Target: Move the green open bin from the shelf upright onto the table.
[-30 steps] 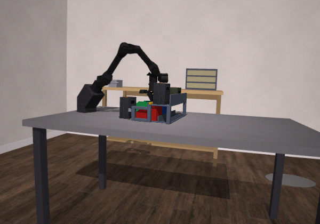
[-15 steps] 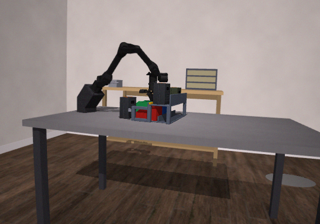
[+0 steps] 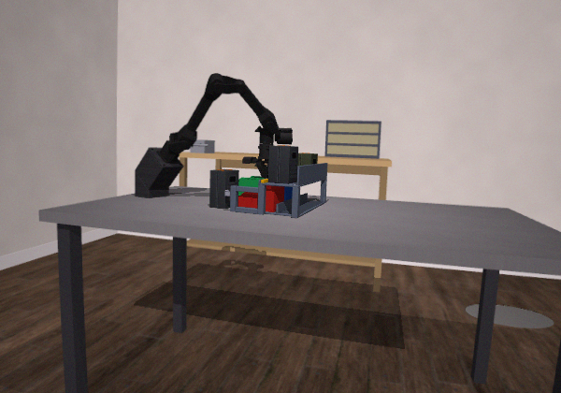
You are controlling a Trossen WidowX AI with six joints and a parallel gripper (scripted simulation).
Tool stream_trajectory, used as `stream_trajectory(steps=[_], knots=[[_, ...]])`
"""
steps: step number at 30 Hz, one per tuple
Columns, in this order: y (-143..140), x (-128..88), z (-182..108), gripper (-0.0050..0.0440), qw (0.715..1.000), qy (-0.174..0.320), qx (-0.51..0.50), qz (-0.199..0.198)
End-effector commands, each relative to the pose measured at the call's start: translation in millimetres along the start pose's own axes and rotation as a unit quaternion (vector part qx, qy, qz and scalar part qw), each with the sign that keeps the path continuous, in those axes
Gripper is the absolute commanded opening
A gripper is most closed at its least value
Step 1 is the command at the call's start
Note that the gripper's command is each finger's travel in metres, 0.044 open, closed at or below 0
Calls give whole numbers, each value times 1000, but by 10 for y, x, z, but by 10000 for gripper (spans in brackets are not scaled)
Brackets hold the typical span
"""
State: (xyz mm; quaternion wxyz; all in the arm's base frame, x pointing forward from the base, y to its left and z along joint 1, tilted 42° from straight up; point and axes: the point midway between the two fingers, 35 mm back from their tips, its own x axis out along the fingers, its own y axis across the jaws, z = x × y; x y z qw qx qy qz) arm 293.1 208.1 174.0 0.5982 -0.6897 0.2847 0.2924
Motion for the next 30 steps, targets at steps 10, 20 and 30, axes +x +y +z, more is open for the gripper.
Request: stream_trajectory(steps=[10,20,30], knots=[[88,-67,-8,0,1000,-7,6,-7],[81,25,-3,0,1000,-7,6,-7],[81,25,-3,0,1000,-7,6,-7]])
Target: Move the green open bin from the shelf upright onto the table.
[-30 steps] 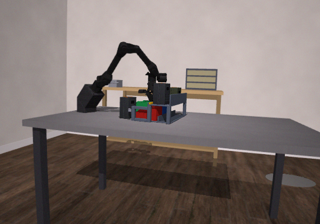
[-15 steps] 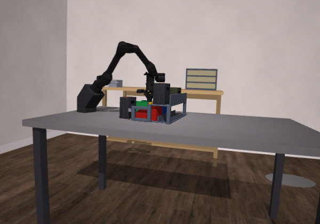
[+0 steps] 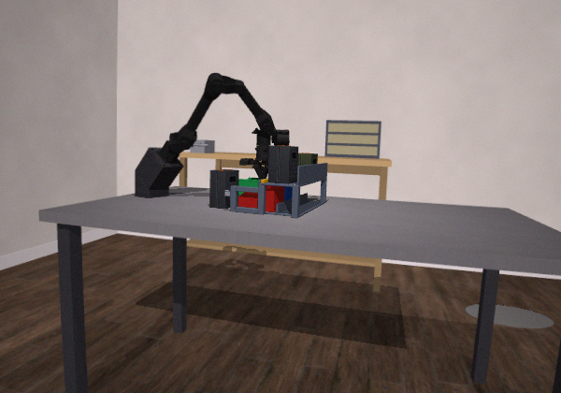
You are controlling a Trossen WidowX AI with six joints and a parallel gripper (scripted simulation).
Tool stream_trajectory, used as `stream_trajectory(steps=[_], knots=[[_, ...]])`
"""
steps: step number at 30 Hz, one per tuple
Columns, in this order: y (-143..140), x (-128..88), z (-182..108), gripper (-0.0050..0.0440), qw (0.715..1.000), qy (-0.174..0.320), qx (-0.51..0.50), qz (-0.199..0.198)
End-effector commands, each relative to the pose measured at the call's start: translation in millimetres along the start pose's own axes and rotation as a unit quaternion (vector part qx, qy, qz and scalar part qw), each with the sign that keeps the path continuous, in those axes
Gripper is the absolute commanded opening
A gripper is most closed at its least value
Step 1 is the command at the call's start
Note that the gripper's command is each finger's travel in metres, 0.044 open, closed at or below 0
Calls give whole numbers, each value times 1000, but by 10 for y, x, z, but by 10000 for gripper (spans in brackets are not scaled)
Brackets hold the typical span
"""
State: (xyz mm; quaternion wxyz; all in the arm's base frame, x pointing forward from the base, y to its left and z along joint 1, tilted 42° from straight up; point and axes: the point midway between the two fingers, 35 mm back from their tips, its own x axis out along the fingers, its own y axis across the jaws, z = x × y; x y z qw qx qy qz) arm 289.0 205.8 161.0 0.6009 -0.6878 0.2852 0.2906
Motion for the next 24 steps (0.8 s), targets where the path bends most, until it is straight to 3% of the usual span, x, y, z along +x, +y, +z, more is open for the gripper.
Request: stream_trajectory(steps=[1,24], knots=[[-38,-44,4,0,1000,-7,3,-6],[-40,42,4,0,1000,-7,3,-6]])
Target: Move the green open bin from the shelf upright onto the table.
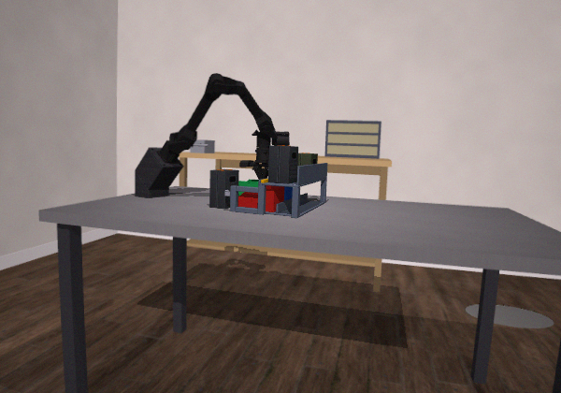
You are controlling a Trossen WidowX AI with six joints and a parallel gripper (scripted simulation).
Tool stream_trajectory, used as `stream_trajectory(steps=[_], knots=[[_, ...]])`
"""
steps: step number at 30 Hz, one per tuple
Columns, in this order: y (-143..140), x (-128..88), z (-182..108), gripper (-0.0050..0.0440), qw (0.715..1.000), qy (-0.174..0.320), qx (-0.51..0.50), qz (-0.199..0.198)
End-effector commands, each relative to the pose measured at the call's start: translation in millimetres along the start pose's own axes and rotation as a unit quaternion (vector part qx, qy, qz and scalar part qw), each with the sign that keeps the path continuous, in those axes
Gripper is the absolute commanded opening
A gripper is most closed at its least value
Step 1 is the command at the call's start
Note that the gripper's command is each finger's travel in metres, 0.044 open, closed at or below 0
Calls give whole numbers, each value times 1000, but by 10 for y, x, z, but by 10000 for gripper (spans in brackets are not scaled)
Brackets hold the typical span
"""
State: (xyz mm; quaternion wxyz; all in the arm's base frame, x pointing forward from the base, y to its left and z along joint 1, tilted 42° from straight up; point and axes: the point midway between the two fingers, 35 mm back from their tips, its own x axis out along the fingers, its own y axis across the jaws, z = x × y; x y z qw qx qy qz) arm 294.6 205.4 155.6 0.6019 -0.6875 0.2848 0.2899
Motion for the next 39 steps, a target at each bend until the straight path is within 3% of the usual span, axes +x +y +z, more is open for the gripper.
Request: stream_trajectory(steps=[1,11,12,39], knots=[[-35,-36,5,0,1000,-7,2,-5],[-35,-36,5,0,1000,-7,2,-5],[-45,-45,-1,150,1000,-5,5,-7],[-45,-45,0,150,1000,-6,5,-7]])
